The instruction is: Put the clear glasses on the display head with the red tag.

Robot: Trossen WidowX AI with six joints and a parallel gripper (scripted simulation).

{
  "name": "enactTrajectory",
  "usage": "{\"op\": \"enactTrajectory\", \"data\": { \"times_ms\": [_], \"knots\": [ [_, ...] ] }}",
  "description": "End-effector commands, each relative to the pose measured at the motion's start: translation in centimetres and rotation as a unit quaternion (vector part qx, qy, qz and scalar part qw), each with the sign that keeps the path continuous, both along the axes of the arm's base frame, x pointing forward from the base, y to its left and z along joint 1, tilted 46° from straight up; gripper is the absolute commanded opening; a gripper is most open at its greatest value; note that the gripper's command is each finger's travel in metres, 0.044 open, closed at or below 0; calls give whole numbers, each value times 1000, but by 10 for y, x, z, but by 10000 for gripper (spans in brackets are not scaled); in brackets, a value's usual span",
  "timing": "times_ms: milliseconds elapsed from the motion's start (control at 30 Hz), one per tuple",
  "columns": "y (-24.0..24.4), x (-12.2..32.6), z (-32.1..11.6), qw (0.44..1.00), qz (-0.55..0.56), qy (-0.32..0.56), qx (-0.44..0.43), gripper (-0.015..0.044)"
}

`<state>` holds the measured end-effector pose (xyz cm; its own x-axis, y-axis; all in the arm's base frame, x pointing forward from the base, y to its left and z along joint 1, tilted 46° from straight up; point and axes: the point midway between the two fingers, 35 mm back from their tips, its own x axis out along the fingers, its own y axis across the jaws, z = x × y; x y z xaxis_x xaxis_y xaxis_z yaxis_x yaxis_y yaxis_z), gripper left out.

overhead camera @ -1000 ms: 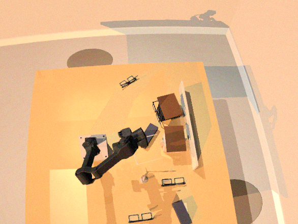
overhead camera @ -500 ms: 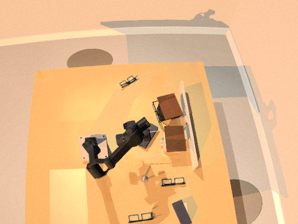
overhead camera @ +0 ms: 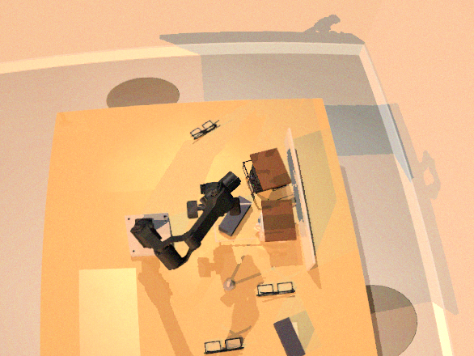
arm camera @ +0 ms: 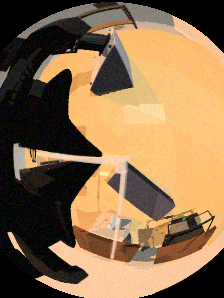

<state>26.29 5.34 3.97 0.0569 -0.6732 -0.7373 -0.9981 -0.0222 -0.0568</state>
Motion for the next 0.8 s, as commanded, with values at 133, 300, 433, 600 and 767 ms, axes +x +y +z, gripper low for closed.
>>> {"op": "enactTrajectory", "data": {
  "times_ms": [133,300,433,600,767],
  "knots": [
    [4,0,-28,999,-26,0,-26,0],
    [0,0,-32,999,-28,0,-34,0],
    [-3,0,-34,999,-28,0,-38,0],
    [-5,0,-37,999,-28,0,-39,0],
    [-8,1,-40,999,-28,0,-39,0]
  ]
}}
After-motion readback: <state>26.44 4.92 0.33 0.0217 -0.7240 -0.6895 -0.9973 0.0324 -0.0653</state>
